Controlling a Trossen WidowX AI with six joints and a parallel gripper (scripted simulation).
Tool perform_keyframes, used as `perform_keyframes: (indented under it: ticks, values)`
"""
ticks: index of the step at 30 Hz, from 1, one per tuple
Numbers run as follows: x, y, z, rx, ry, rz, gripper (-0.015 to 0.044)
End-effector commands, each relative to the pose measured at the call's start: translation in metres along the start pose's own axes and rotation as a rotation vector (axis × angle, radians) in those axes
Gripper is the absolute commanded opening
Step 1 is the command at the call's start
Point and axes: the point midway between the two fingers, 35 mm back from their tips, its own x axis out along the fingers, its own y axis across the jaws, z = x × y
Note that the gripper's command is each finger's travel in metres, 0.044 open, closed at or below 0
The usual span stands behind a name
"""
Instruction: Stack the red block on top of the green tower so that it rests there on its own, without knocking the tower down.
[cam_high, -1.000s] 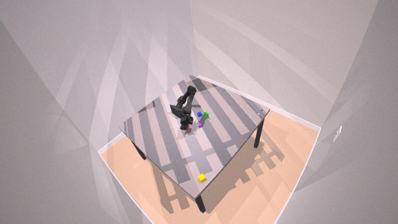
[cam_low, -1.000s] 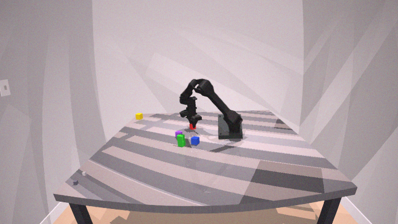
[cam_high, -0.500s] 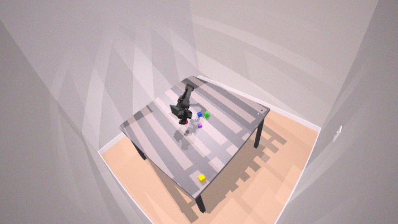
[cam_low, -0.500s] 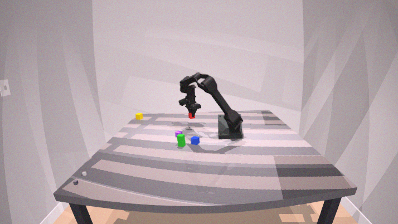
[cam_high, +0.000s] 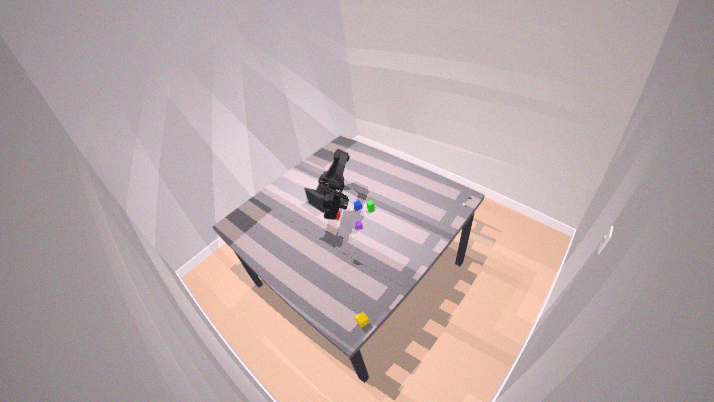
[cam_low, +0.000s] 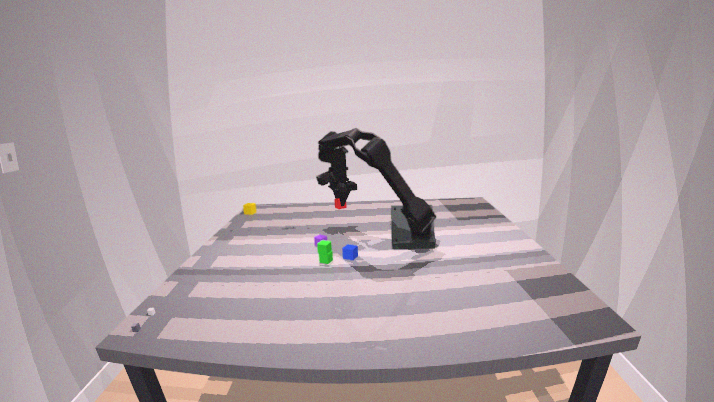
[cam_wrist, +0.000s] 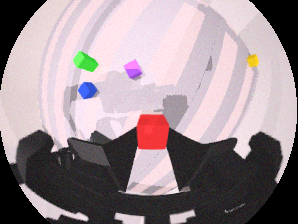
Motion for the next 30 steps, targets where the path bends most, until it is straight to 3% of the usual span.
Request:
perform_keyframes:
  ticks: [1, 13, 25, 30]
  values:
    - [-0.003, 0.018, 0.030, -0.010, 0.001, -0.010, 0.0000]
    - [-0.005, 0.097, 0.107, -0.010, -0.002, -0.013, 0.0000]
    - [-0.001, 0.182, 0.142, -0.015, -0.011, 0.011, 0.0000]
    - [0.000, 0.192, 0.145, -0.016, -0.012, 0.016, 0.0000]
